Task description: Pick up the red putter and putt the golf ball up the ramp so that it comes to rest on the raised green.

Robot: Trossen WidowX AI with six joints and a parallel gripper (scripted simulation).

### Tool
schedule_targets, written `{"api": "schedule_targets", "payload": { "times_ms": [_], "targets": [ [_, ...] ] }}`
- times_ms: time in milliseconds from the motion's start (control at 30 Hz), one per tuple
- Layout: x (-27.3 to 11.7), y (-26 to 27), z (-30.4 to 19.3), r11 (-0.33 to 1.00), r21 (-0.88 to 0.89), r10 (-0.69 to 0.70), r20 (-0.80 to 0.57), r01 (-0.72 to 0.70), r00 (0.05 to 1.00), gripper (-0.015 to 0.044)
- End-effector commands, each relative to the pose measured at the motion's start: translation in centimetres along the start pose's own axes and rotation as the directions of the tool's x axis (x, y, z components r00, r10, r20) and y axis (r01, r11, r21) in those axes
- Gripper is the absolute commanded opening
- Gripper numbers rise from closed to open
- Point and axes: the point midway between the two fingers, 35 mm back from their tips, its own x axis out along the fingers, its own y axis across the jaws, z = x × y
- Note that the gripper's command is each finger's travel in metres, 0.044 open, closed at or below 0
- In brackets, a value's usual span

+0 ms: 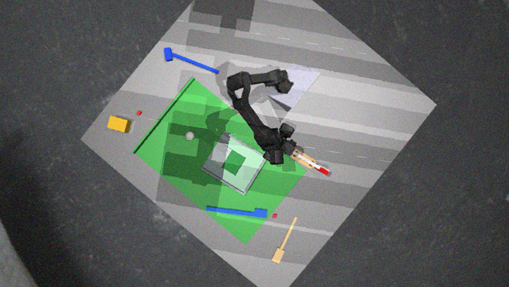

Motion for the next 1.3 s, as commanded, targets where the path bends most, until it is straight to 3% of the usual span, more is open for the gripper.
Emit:
{"api": "schedule_targets", "payload": {
  "times_ms": [0, 367, 700, 1267],
  "targets": [
    [-0.1, 0.0, 0.0, 1.000, 0.001, -0.001, 0.001, 0.001, 1.000, 0.0309],
    [-0.1, 0.0, 0.0, 1.000, 0.001, -0.001, 0.001, 0.001, 1.000, 0.0020],
    [-0.9, -0.2, 0.4, 1.000, 0.000, -0.001, 0.002, 0.001, 1.000, 0.0000],
    [-9.7, 0.0, 2.7, 1.000, -0.001, 0.002, 0.004, -0.002, 1.000, 0.0000]
  ]
}}
